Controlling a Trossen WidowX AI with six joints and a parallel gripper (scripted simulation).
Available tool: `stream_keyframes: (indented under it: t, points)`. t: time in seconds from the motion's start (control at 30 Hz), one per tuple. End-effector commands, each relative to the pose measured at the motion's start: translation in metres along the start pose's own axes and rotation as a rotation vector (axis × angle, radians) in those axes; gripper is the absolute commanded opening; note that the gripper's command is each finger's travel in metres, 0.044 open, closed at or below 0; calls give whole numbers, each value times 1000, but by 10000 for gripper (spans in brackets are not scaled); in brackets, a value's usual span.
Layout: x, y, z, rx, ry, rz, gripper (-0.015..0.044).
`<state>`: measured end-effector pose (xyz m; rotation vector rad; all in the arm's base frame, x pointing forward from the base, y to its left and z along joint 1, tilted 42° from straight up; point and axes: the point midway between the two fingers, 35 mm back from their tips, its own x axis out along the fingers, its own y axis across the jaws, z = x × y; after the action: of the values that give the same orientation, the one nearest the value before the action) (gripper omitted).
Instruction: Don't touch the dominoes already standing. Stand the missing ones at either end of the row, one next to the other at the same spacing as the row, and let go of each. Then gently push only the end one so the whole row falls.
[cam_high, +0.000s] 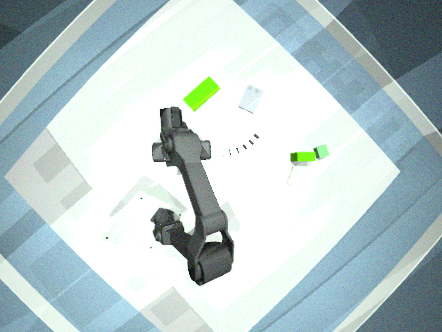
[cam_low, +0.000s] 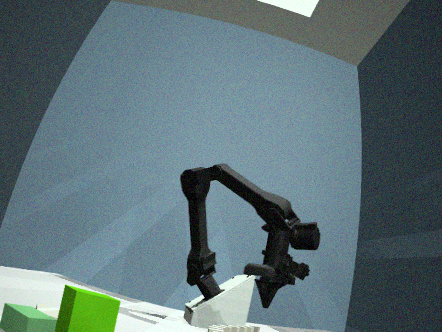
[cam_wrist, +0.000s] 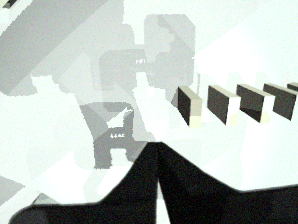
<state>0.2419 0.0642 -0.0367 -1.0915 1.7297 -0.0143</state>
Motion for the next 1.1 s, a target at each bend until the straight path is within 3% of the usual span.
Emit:
stream_keyframes:
  t: [0.0, 0.8, 1.07]
  points:
    - [0, 1, 0, -7, -1, 2, 0]
    - [0, 1, 0, -7, -1, 2, 0]
    - [81, -1, -1, -7, 1, 0, 0]
